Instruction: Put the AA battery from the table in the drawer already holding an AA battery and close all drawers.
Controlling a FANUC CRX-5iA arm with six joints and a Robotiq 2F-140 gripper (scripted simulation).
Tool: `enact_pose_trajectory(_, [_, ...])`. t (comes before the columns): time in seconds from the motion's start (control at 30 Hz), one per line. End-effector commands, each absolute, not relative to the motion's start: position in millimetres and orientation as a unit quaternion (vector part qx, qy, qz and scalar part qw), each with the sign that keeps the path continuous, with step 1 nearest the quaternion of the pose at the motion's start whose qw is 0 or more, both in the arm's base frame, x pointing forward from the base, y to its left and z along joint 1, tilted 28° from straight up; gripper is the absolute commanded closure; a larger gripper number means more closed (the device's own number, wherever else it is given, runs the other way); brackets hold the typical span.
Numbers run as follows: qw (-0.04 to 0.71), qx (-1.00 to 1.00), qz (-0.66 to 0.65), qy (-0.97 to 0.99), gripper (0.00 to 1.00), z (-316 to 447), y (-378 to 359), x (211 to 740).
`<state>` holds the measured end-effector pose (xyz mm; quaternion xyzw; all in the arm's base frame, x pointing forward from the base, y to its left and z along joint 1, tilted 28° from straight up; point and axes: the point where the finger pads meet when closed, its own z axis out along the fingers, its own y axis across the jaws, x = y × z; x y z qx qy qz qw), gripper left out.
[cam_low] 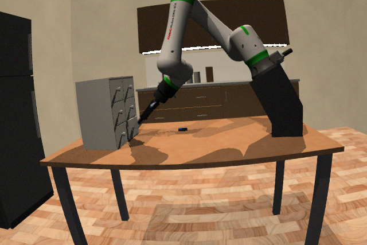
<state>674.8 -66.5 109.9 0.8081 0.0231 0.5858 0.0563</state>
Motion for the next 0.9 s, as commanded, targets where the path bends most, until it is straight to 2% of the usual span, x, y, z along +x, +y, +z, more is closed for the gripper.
enact_pose_trajectory(0.0, [0.056,0.808,0.586,0.023,0.92,108.9,-66.7,672.9])
enact_pose_trajectory(0.87, [0.056,0.808,0.586,0.023,0.92,95.0,-67.6,645.3])
